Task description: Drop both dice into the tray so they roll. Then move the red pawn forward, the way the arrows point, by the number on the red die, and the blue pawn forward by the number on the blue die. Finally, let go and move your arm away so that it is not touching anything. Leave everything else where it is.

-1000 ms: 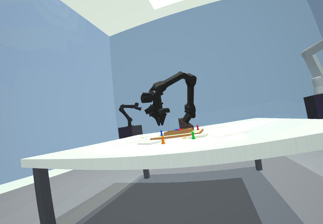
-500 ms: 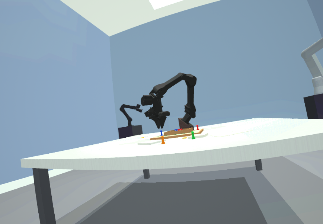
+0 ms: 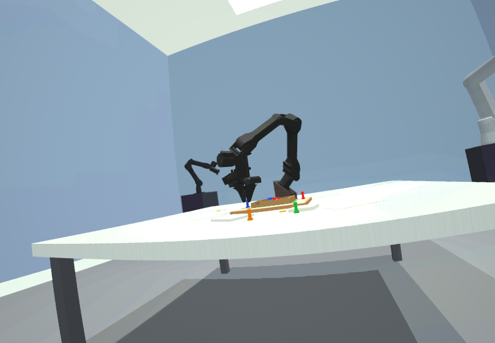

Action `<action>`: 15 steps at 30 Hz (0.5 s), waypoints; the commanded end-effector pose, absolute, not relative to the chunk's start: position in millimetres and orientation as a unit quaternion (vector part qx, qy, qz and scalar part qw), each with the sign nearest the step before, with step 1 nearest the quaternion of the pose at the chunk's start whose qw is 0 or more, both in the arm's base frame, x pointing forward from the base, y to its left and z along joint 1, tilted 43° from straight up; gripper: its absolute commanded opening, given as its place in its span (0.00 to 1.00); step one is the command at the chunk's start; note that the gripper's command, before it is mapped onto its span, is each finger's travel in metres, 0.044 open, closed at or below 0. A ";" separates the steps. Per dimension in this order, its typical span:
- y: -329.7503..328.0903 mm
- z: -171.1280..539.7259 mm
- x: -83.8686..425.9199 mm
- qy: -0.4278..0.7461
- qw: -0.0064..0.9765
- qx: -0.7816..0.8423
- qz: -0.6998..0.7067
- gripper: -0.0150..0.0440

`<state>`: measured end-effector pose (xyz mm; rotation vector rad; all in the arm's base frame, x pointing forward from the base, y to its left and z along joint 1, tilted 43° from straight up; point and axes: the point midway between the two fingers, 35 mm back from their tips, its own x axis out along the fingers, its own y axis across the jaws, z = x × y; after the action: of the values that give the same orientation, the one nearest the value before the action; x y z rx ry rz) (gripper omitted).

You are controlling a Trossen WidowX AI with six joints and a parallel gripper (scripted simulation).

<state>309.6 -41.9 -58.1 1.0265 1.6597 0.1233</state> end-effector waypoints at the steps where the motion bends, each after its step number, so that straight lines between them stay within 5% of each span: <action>1: -34.5 -65.2 306.3 0.707 0.551 0.440 0.052 0.59; 5: -31.8 -67.9 306.1 0.707 0.551 0.440 0.052 0.59; 11: -31.8 -67.9 306.1 0.707 0.551 0.440 0.052 0.33; 15: -31.8 -67.9 306.1 0.707 0.551 0.440 0.052 0.28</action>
<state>307.1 -33.2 -66.9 1.0310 1.6681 0.1247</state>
